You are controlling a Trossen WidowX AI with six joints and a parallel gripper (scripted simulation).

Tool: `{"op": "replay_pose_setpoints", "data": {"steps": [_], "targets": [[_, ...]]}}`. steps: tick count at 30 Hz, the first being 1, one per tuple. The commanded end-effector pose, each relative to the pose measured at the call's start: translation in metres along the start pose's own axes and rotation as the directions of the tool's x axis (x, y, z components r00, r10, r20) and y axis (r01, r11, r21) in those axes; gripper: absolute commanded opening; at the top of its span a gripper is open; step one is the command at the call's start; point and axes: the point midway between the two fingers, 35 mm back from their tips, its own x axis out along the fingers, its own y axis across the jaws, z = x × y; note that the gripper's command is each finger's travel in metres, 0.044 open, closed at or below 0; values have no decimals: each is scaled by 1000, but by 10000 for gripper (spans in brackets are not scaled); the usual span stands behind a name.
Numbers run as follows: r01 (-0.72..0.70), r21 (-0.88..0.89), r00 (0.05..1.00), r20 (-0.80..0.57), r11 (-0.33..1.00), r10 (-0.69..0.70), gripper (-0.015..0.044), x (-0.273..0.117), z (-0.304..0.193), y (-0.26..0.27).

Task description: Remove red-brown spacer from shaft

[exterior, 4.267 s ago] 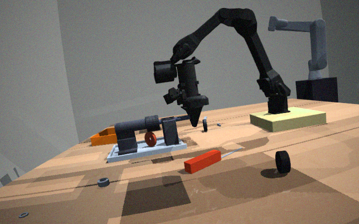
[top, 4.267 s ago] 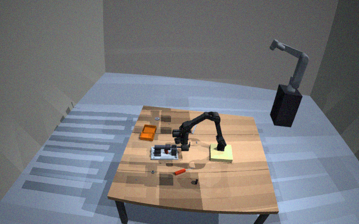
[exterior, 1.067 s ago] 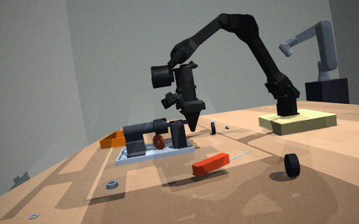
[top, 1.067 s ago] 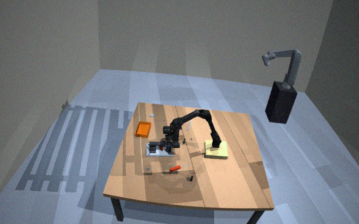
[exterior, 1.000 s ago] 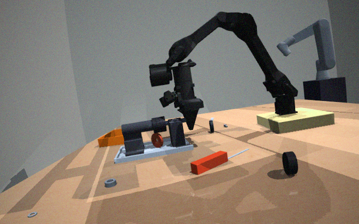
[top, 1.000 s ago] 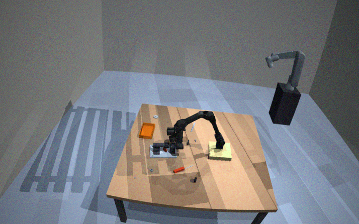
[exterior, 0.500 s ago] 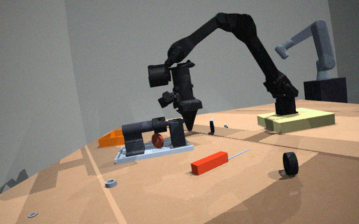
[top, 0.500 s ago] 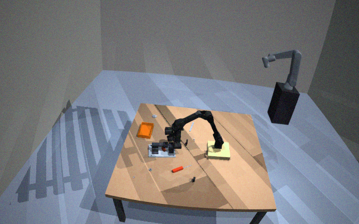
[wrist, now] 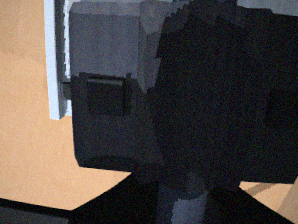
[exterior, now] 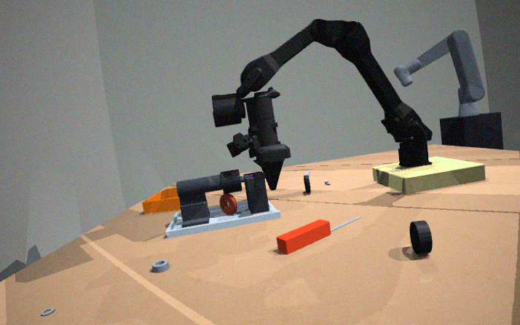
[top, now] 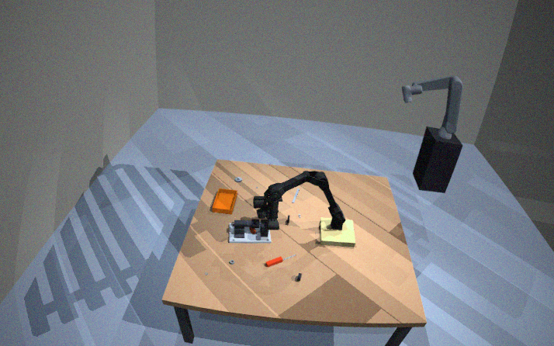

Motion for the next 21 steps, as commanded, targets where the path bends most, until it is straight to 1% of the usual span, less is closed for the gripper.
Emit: {"op": "replay_pose_setpoints", "data": {"steps": [1, 10, 21], "targets": [[1, -1, 1000, 10, 1000, -1, 0, -1, 4, 0], [1, -1, 1000, 10, 1000, -1, 0, -1, 4, 0], [0, 0, 1000, -5, 1000, 0, 289, 0, 0, 0]]}}
